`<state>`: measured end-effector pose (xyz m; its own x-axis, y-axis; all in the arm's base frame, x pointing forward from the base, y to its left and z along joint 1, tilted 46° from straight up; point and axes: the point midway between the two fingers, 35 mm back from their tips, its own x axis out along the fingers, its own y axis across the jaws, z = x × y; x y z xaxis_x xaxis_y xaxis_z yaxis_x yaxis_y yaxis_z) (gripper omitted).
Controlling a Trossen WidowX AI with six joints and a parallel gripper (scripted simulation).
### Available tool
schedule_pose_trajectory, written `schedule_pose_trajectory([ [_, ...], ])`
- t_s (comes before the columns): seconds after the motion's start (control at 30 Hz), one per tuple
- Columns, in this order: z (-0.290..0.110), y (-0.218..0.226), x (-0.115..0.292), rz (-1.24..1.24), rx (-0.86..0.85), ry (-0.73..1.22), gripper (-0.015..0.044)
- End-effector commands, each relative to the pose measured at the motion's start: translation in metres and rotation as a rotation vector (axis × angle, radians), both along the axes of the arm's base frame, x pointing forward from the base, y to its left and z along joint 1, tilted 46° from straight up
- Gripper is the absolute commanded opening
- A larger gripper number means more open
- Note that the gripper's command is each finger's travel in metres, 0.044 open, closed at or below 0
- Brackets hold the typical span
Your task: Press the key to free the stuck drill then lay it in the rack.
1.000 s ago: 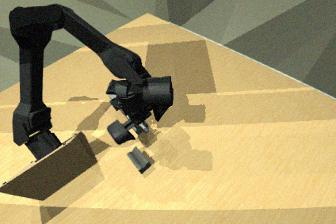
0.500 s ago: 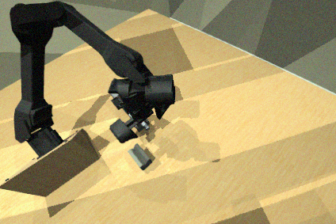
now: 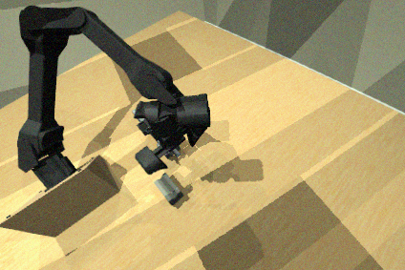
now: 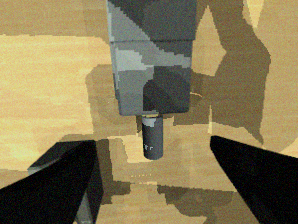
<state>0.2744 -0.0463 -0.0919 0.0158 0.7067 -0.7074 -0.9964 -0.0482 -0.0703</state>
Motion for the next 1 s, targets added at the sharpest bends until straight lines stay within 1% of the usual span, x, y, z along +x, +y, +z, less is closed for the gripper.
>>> schedule_pose_trajectory([
  [0.0, -0.003, 0.007, -0.001, -0.005, 0.007, 0.002, 0.0440],
  [0.47, -0.012, 0.024, -0.002, -0.004, 0.009, 0.002, 0.0440],
  [0.97, -0.011, 0.021, -0.001, 0.001, 0.004, 0.001, 0.0046],
])
